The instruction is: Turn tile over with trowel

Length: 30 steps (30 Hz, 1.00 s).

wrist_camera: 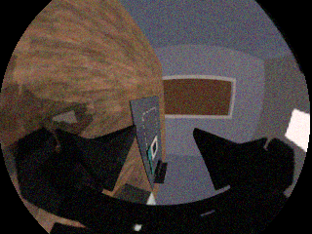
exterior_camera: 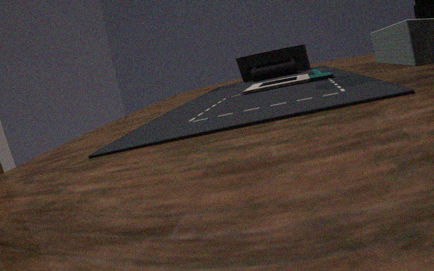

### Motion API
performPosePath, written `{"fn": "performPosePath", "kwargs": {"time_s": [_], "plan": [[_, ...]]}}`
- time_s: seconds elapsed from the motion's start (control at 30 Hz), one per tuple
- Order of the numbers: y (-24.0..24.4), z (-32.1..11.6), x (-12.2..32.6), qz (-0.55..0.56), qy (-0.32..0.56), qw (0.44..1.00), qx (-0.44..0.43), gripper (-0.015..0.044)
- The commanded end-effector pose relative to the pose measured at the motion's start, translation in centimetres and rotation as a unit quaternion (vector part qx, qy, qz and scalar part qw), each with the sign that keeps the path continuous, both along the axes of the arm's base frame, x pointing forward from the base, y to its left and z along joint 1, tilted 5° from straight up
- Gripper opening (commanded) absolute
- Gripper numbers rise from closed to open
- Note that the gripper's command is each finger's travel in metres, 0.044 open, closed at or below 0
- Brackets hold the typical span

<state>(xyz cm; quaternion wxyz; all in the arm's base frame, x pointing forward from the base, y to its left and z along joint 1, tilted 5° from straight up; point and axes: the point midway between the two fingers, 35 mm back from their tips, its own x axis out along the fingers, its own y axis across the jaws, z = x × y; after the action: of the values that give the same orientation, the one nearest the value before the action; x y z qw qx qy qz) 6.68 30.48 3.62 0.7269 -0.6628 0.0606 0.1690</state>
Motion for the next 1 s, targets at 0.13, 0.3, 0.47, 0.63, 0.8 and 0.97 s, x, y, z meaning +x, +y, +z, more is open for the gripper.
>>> {"fn": "performPosePath", "kwargs": {"time_s": [0.13,0.3,0.47,0.63,0.8,0.97], "plan": [[-0.3,-0.2,1.5,-0.041,0.021,0.998,0.030,0.0269],[-0.8,-0.4,3.5,-0.101,0.048,0.991,0.073,0.0137],[-1.5,-0.4,4.6,-0.131,0.083,0.985,0.076,0.0100],[-2.2,-0.6,6.5,-0.191,0.101,0.969,0.119,0.0100],[-3.0,-0.9,8.4,-0.252,0.115,0.947,0.163,0.0100],[-4.0,-1.1,10.2,-0.311,0.126,0.919,0.207,0.0100]]}}
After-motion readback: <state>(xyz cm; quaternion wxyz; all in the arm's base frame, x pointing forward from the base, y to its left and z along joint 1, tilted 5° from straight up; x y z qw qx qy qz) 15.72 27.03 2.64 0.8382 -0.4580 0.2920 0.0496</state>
